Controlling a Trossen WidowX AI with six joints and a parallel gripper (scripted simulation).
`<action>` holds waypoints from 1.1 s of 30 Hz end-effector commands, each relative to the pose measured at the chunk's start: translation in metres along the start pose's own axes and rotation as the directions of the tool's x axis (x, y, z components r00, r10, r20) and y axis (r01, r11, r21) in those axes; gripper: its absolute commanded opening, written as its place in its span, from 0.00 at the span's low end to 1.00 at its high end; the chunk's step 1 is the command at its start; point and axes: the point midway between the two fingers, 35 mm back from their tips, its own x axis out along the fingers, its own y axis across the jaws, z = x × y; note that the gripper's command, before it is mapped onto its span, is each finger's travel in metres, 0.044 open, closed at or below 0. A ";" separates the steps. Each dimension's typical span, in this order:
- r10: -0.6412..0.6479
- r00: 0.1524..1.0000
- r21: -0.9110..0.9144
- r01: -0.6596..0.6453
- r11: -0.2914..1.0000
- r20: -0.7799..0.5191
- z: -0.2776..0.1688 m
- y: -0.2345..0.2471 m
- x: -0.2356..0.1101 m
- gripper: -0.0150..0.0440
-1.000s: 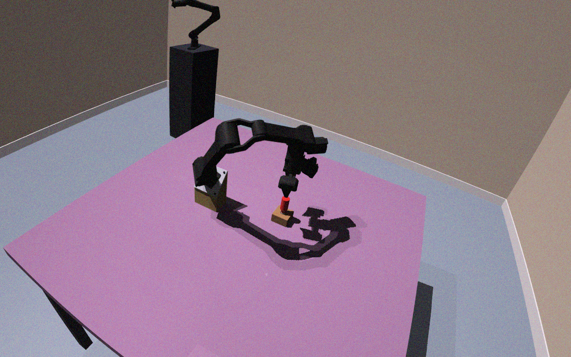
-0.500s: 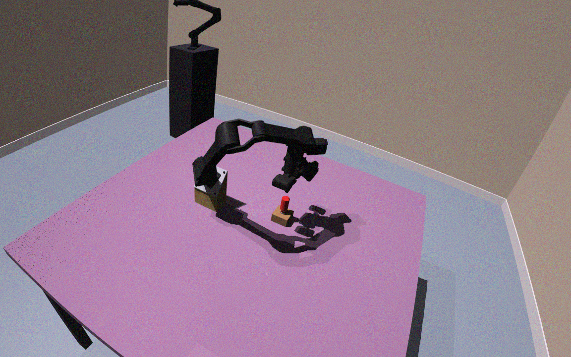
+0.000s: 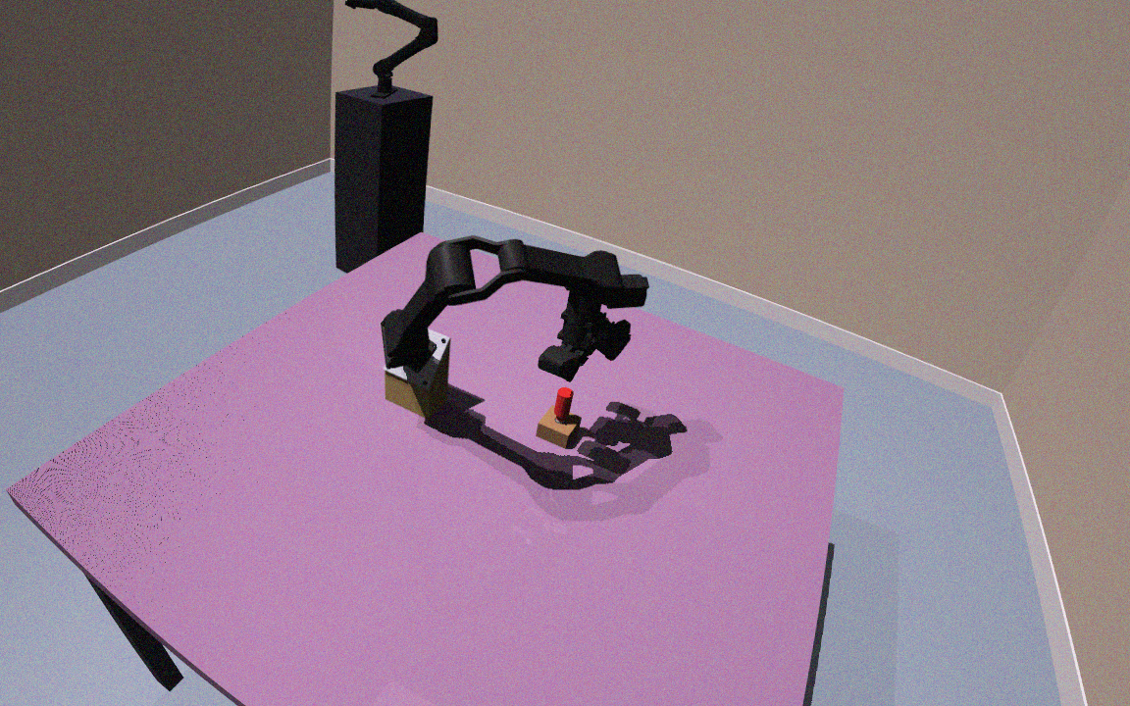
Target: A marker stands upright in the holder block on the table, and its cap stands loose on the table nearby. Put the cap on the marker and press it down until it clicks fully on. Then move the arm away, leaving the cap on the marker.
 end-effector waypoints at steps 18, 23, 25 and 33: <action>-0.006 1.000 -0.004 0.006 1.000 -0.001 -0.001 -0.001 0.032 0.25; -0.006 1.000 -0.004 0.006 1.000 -0.001 -0.001 -0.001 0.038 0.25; -0.006 1.000 -0.004 0.006 1.000 -0.001 0.000 0.000 0.039 0.25; 0.003 1.000 0.003 -0.003 1.000 0.008 0.002 0.000 0.030 0.25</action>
